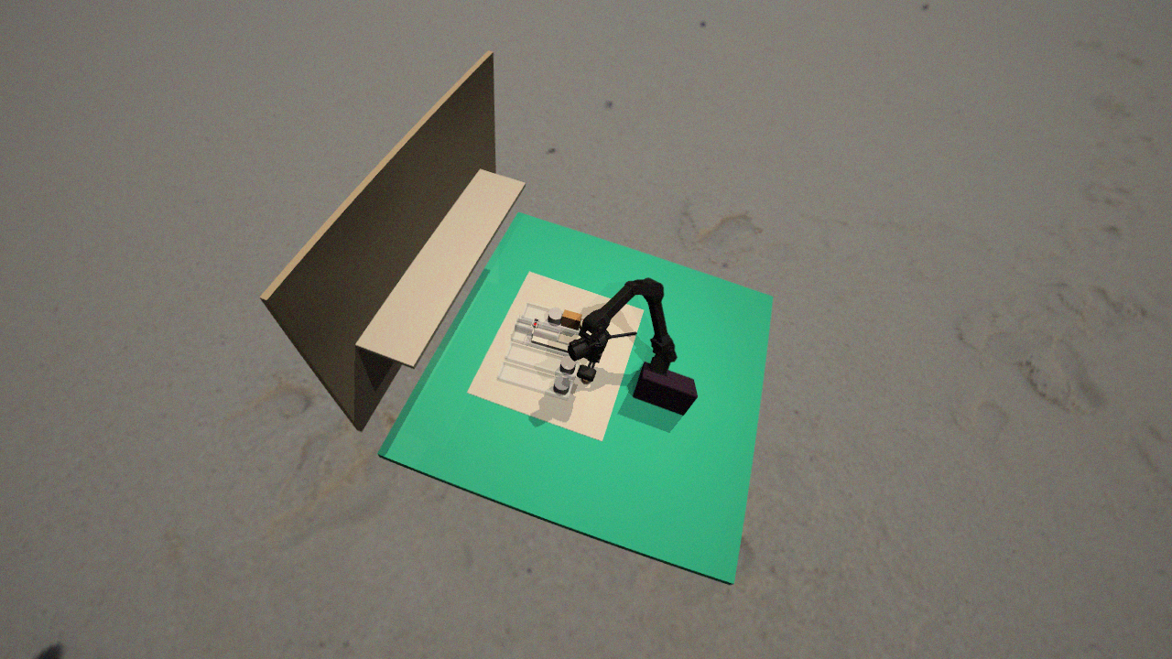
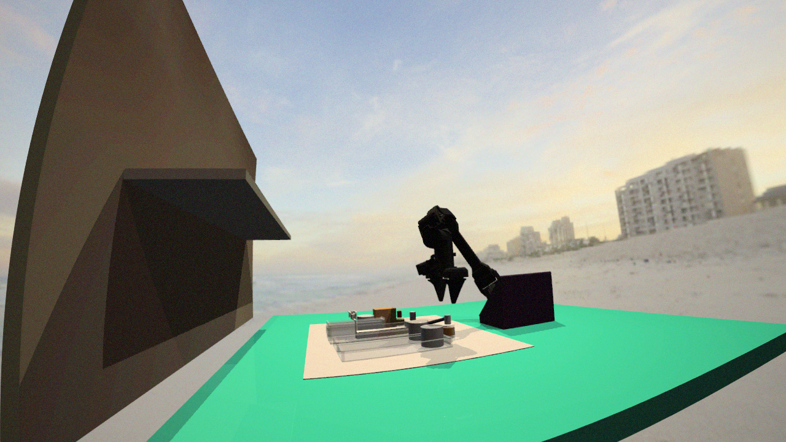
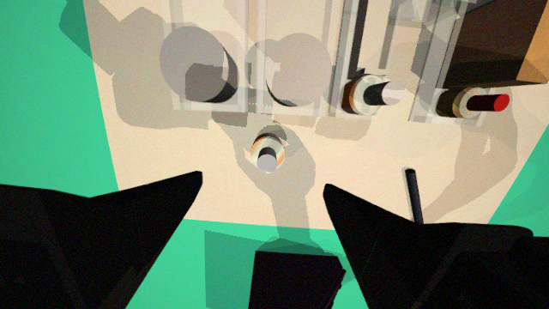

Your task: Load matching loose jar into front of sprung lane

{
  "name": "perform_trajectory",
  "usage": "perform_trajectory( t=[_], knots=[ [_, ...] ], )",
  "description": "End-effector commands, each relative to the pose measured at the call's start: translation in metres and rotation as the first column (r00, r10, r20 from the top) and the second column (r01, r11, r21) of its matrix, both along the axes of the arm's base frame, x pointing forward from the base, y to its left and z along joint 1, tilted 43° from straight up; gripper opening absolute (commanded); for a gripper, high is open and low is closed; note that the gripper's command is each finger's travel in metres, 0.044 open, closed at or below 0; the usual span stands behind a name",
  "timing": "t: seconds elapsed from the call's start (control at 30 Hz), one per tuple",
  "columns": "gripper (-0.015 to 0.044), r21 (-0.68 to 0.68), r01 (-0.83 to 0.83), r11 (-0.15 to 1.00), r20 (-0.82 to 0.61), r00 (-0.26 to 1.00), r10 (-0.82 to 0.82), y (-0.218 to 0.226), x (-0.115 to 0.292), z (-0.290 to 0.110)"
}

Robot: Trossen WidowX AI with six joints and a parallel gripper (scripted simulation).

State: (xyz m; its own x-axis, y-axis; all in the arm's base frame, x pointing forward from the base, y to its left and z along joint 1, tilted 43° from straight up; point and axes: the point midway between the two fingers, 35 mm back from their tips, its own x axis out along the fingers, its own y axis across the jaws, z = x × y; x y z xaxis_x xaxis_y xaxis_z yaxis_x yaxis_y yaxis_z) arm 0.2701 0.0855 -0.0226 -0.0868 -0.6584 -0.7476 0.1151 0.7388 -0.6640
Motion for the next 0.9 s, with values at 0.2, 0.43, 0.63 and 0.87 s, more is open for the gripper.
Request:
perform_trajectory(
  t=[0.2,0.43,0.63,0.87],
  knots=[
    [0.044,-0.014,-0.009,1.0,-0.008,1.0,0.009,-0.019,-0.002,-0.019],
    [0.044,-0.015,-0.009,1.0,-0.008,1.0,0.009,-0.033,-0.003,-0.035],
    [0.044,-0.015,-0.009,1.0,-0.008,1.0,0.009,-0.036,-0.003,-0.038],
    [0.044,-0.015,-0.009,1.0,-0.008,1.0,0.009,-0.043,-0.004,-0.047]
  ],
)
